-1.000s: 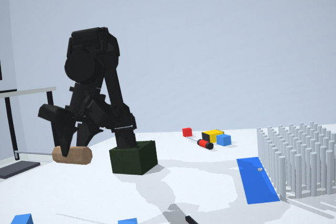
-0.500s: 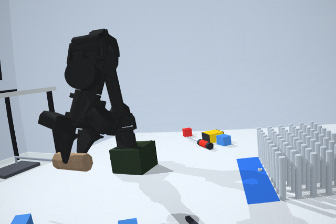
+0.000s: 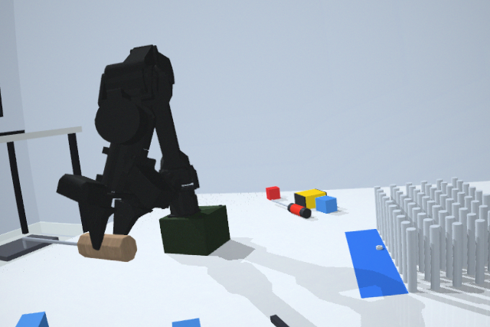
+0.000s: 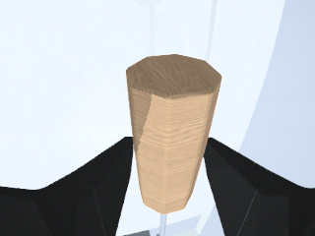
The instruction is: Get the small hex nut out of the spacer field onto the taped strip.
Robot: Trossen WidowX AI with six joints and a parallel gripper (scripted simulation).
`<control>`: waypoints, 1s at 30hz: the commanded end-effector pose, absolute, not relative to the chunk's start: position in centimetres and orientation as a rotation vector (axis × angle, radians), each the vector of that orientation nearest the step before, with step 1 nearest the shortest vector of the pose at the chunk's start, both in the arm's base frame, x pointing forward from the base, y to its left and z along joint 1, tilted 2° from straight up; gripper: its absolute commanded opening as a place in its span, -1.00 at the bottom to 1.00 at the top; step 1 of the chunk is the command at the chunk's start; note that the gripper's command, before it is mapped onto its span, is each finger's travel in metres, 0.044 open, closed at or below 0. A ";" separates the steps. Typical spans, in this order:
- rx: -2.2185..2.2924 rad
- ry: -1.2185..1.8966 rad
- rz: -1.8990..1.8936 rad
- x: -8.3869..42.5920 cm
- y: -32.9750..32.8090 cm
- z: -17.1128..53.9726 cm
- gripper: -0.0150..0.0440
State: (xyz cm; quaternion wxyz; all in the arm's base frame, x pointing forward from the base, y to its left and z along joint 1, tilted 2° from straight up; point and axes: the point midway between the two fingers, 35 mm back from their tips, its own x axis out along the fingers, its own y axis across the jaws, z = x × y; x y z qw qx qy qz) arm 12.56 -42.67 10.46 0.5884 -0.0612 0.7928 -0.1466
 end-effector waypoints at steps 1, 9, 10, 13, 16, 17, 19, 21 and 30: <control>-0.149 1.853 -0.343 12.5 -42.8 10.1 -0.49; -0.149 1.853 -0.343 12.5 -42.9 9.2 -0.49; -0.149 1.853 -0.343 12.5 -42.9 9.1 -0.49; -0.149 1.853 -0.343 12.5 -43.0 8.8 -0.49; -0.149 1.853 -0.343 12.5 -43.0 8.5 -0.49; -0.149 1.853 -0.343 12.5 -43.0 8.4 -0.49; -0.149 1.853 -0.343 12.5 -43.1 8.2 -0.49; -0.149 1.853 -0.343 12.5 -43.1 7.9 -0.49; -0.149 1.853 -0.344 12.5 -43.2 7.0 -0.49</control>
